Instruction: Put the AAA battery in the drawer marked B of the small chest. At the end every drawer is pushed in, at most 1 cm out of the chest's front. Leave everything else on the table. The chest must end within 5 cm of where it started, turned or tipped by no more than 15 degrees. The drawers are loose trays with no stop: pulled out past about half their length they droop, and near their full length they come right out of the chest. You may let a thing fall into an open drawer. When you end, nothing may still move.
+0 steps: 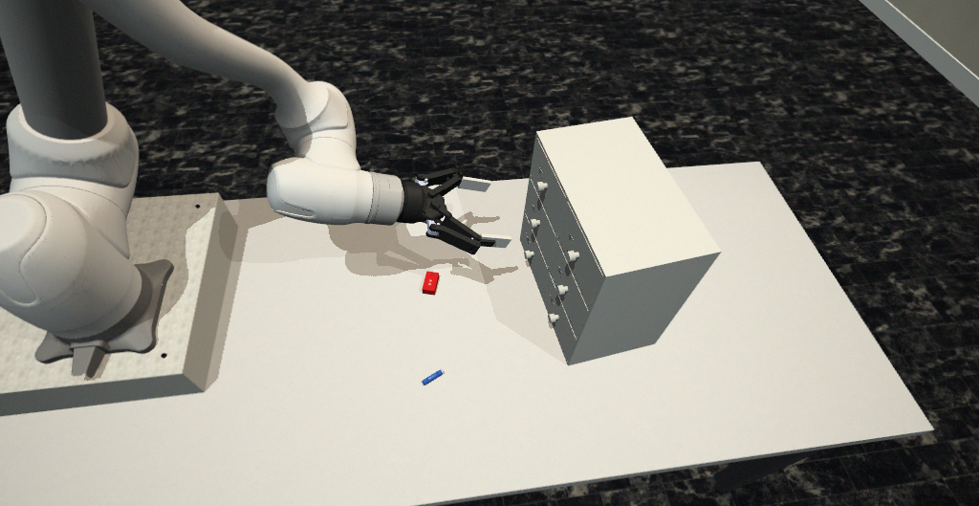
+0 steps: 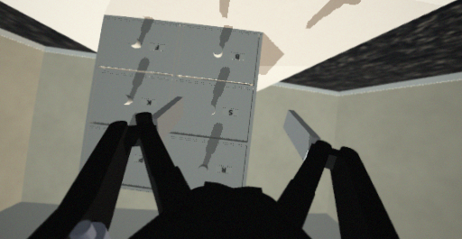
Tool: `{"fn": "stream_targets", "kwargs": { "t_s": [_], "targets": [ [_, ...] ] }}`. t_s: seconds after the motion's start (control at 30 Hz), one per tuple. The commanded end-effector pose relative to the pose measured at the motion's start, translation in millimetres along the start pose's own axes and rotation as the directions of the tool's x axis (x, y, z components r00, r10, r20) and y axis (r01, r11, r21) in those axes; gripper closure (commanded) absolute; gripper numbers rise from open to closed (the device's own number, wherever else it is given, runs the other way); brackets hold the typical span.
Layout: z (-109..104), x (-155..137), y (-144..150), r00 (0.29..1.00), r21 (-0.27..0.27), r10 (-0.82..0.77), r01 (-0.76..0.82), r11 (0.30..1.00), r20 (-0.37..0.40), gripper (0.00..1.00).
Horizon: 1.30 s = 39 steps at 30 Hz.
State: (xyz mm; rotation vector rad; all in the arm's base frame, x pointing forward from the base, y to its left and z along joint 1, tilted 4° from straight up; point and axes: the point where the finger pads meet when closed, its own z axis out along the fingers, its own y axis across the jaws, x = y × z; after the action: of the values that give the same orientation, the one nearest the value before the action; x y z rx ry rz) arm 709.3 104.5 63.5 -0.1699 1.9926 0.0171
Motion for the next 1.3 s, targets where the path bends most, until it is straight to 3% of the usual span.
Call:
{"fn": "stream_targets", "kwargs": {
  "t_s": [0.0, 0.93, 1.27],
  "targets": [
    [4, 1, 0, 0.999, 0.000, 0.000, 0.000, 1.000, 0.033, 0.00],
    [9, 3, 0, 0.997, 0.000, 0.000, 0.000, 1.000, 0.079, 0.00],
    [16, 18, 0, 0.997, 0.000, 0.000, 0.000, 1.000, 0.079, 0.00]
  ]
}}
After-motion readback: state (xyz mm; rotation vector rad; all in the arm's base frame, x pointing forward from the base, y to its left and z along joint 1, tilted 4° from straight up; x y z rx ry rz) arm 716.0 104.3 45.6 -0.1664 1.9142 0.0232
